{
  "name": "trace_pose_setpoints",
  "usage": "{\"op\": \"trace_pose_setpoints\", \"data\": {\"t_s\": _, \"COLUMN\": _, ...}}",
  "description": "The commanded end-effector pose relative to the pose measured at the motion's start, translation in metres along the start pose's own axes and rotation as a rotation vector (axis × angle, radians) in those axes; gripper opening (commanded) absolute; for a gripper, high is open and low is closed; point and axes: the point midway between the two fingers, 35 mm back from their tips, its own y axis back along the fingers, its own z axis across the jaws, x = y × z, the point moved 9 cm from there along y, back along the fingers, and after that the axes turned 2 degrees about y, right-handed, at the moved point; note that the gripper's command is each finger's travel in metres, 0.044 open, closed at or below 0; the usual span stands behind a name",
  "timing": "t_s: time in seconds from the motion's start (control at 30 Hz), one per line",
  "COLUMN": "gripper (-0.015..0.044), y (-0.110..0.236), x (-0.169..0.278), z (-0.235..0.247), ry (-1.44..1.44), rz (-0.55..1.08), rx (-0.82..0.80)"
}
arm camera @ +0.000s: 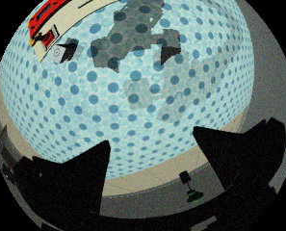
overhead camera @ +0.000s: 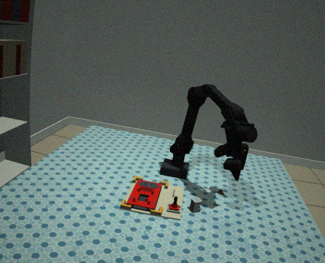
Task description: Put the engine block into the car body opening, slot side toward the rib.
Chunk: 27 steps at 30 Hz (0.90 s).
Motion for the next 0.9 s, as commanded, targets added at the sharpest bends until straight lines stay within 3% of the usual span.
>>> {"op": "trace_pose_setpoints", "data": {"t_s": 0.0, "gripper": 0.044, "y": 0.001, "x": -0.007, "z": 0.017, "ry": -0.101, "rz": -0.049, "rx": -0.031}}
{"op": "trace_pose_setpoints", "data": {"t_s": 0.67, "gripper": 0.044, "y": 0.031, "x": -0.072, "z": 0.107, "ry": -0.687, "rz": -0.299, "rx": -0.233}}
{"op": "trace_pose_setpoints", "data": {"t_s": 0.87, "gripper": 0.044, "y": 0.025, "x": -0.077, "z": 0.111, "ry": -0.704, "rz": -0.307, "rx": -0.239}}
